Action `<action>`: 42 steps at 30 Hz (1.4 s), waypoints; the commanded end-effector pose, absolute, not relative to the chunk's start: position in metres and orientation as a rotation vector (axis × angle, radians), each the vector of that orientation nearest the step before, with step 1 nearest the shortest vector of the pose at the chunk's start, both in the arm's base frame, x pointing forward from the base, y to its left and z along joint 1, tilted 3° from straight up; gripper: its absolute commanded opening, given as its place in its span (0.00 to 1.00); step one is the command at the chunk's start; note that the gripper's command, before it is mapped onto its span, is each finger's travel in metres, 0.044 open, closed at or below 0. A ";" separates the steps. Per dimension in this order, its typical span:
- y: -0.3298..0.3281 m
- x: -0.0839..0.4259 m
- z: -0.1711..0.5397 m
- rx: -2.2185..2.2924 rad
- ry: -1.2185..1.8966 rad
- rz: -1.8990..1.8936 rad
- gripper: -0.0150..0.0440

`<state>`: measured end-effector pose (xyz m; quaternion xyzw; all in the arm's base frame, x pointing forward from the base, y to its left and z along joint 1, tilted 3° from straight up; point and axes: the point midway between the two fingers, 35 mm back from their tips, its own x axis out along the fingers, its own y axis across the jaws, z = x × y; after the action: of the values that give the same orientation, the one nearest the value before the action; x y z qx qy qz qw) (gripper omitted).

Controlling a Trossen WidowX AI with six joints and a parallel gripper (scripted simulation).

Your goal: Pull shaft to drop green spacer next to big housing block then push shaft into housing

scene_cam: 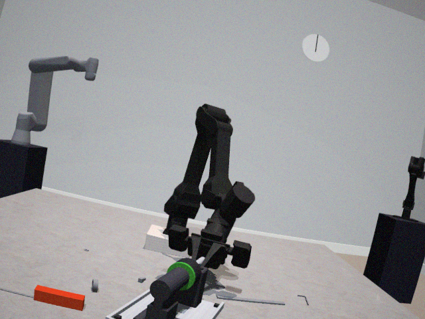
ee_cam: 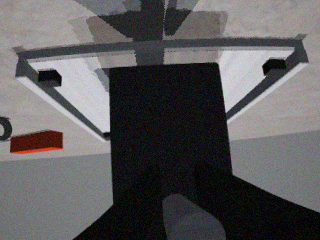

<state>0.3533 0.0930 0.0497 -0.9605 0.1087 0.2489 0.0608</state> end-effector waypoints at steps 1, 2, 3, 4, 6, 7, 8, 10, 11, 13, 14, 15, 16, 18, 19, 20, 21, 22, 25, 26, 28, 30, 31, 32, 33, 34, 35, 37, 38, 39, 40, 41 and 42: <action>0.093 0.352 0.049 -2.900 0.330 0.753 0.25; 0.093 0.352 0.049 -2.900 0.330 0.753 0.25; 0.093 0.352 0.049 -2.900 0.330 0.753 0.25; 0.093 0.352 0.049 -2.900 0.330 0.753 0.25; 0.093 0.352 0.049 -2.900 0.330 0.753 0.25; 0.093 0.351 0.049 -2.900 0.330 0.753 0.25; 0.093 0.351 0.049 -2.900 0.330 0.753 0.25; 0.093 0.351 0.049 -2.900 0.330 0.753 0.25; 0.093 0.351 0.049 -2.900 0.330 0.753 0.25; 0.093 0.351 0.049 -2.900 0.330 0.753 0.25; 0.093 0.351 0.049 -2.900 0.330 0.753 0.25; 0.093 0.351 0.049 -2.900 0.330 0.753 0.25; 0.093 0.350 0.049 -2.900 0.330 0.753 0.25; 0.093 0.350 0.049 -2.900 0.330 0.753 0.25; 0.094 0.350 0.049 -2.900 0.330 0.753 0.25; 0.094 0.350 0.049 -2.900 0.330 0.753 0.25; 0.094 0.350 0.049 -2.900 0.330 0.754 0.25; 0.094 0.350 0.049 -2.900 0.330 0.754 0.25; 0.094 0.349 0.049 -2.900 0.330 0.754 0.25; 0.094 0.349 0.049 -2.900 0.330 0.754 0.25; 0.094 0.349 0.049 -2.900 0.330 0.754 0.25; 0.094 0.349 0.049 -2.900 0.330 0.754 0.25; 0.094 0.349 0.049 -2.900 0.330 0.754 0.25; 0.094 0.349 0.049 -2.900 0.330 0.754 0.25; 0.094 0.349 0.049 -2.900 0.330 0.754 0.25; 0.094 0.348 0.049 -2.900 0.330 0.754 0.25; 0.094 0.348 0.049 -2.900 0.330 0.754 0.25; 0.094 0.348 0.049 -2.900 0.330 0.754 0.25; 0.094 0.348 0.049 -2.900 0.330 0.754 0.25; 0.094 0.348 0.049 -2.900 0.330 0.754 0.25; 0.094 0.348 0.049 -2.900 0.330 0.754 0.25; 0.094 0.348 0.049 -2.900 0.330 0.754 0.25; 0.094 0.348 0.049 -2.900 0.330 0.754 0.25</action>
<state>0.3486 0.0942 0.0496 -0.9605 0.1087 0.2490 0.0609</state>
